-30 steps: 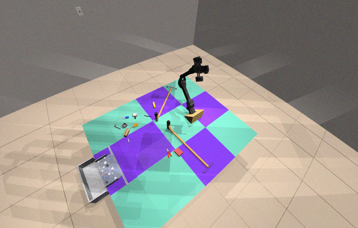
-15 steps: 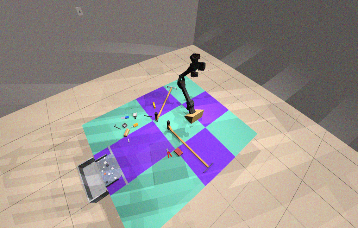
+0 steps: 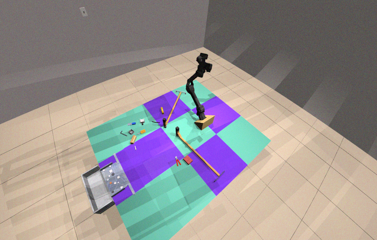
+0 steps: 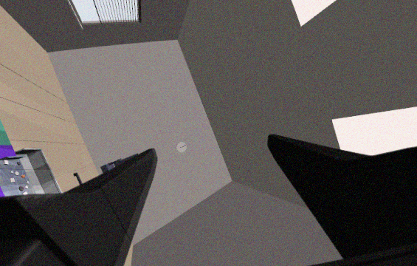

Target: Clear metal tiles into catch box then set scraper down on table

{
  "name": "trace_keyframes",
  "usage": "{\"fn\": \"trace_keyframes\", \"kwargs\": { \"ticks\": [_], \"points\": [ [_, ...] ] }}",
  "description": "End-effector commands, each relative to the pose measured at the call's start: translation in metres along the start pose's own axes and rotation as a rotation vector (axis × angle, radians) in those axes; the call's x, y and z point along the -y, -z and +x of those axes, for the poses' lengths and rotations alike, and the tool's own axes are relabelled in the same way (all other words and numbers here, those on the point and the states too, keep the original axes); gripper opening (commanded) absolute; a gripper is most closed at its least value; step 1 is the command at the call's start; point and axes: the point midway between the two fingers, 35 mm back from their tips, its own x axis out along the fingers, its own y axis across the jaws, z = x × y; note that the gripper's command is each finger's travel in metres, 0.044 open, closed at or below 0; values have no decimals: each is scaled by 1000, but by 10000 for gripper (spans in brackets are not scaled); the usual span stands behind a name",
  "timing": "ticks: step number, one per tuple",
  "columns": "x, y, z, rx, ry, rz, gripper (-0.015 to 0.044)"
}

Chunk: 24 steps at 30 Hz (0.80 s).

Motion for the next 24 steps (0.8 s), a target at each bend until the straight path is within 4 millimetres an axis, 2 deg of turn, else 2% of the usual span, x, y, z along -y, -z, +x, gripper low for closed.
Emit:
{"fn": "trace_keyframes", "kwargs": {
  "ticks": [1, 20, 24],
  "points": [
    [3, 15, -5, -27, -7, -40, 440],
    [3, 76, -29, -102, -82, -222, 440],
    [3, 80, -31, -104, -90, -236, 440]
  ]
}}
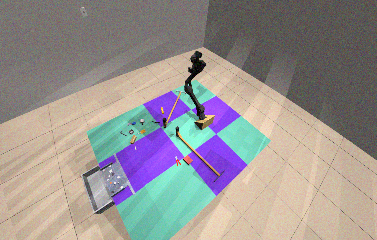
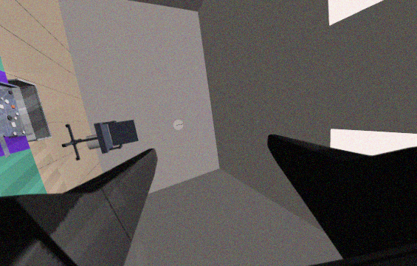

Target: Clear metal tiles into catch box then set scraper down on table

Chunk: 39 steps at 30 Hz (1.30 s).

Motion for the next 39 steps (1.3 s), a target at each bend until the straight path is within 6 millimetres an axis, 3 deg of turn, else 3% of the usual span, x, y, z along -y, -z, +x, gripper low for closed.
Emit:
{"fn": "trace_keyframes", "kwargs": {
  "ticks": [1, 10, 39],
  "points": [
    [-2, 5, -1, -3, -8, -15, 440],
    [-8, 28, 10, -40, 30, 73, 440],
    [-70, 106, 56, -260, -82, 272, 440]
  ]
}}
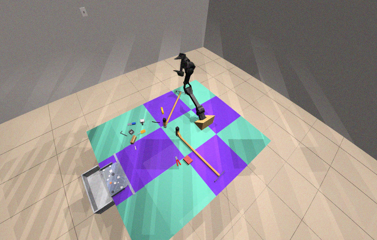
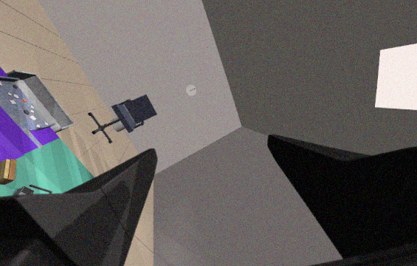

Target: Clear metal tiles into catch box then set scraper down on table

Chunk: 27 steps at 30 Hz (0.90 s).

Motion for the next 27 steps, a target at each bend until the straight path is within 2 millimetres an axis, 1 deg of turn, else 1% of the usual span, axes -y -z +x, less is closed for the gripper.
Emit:
{"fn": "trace_keyframes", "kwargs": {
  "ticks": [1, 14, 27],
  "points": [
    [-5, 14, 6, -31, -8, 34, 440],
    [-25, 53, 22, -133, -40, 119, 440],
    [-44, 94, 28, -236, -64, 203, 440]
  ]
}}
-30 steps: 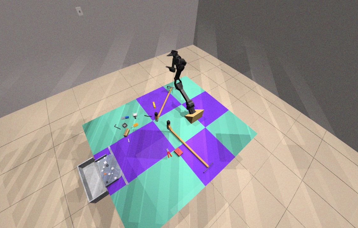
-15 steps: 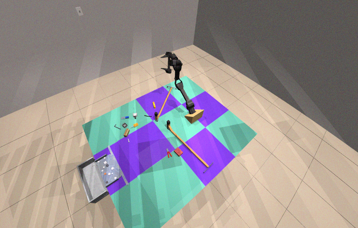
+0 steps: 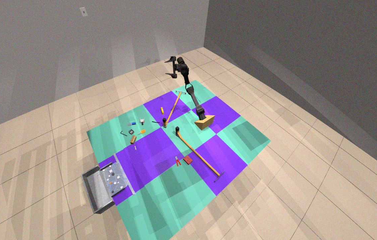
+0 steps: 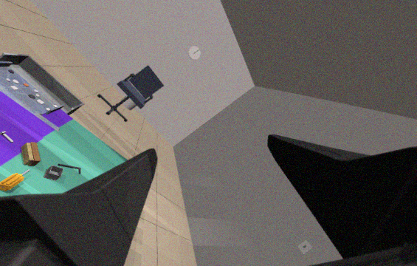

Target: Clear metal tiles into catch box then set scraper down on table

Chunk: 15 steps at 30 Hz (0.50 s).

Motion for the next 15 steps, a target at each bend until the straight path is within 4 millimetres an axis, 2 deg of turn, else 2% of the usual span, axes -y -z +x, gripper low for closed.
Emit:
{"fn": "trace_keyframes", "kwargs": {
  "ticks": [1, 15],
  "points": [
    [-3, 14, 3, -30, -3, 34, 440],
    [-14, 60, 9, -140, -17, 125, 440]
  ]
}}
